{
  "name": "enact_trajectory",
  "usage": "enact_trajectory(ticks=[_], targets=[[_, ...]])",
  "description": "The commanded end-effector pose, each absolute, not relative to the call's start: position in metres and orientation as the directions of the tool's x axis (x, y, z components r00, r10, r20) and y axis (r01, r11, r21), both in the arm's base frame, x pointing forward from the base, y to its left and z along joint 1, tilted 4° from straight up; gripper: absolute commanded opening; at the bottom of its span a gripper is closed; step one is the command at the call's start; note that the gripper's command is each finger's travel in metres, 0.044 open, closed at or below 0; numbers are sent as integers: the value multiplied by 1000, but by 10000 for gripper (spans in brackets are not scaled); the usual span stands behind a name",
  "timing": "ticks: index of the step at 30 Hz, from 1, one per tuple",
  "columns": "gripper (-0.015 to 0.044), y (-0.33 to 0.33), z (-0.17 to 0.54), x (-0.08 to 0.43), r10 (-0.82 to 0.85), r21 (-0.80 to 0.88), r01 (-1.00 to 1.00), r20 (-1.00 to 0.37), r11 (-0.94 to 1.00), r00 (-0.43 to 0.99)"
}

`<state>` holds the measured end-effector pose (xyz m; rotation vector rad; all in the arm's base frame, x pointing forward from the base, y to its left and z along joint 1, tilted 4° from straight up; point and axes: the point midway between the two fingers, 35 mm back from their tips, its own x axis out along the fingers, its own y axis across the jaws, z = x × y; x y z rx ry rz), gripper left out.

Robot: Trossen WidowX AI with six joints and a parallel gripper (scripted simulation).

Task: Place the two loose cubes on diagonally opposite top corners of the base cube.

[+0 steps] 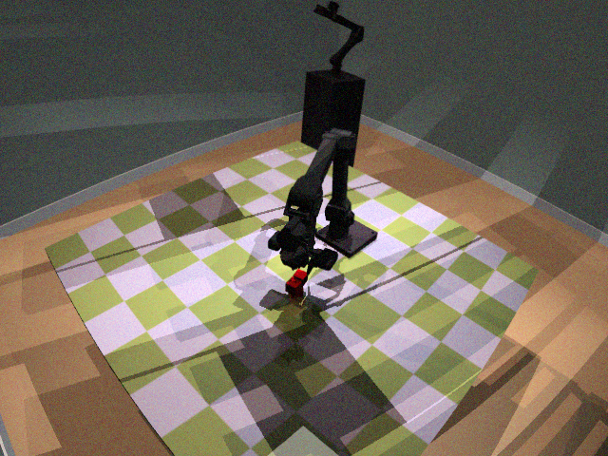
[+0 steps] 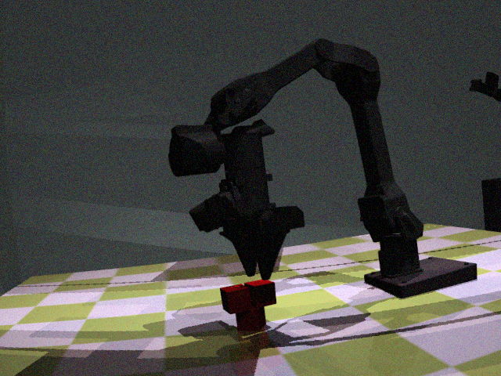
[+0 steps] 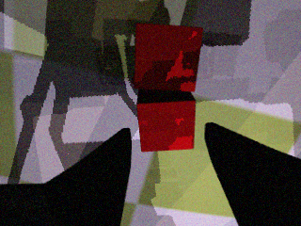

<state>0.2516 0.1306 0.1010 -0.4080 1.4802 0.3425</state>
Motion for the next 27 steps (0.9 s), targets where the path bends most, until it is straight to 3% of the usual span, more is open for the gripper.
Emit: enact_trajectory(ticks=[1,27], targets=[[205,131,109,252,-24,-54,-458,-997,887,71],[205,132,145,249,-23,-53,-458,-997,887,71]])
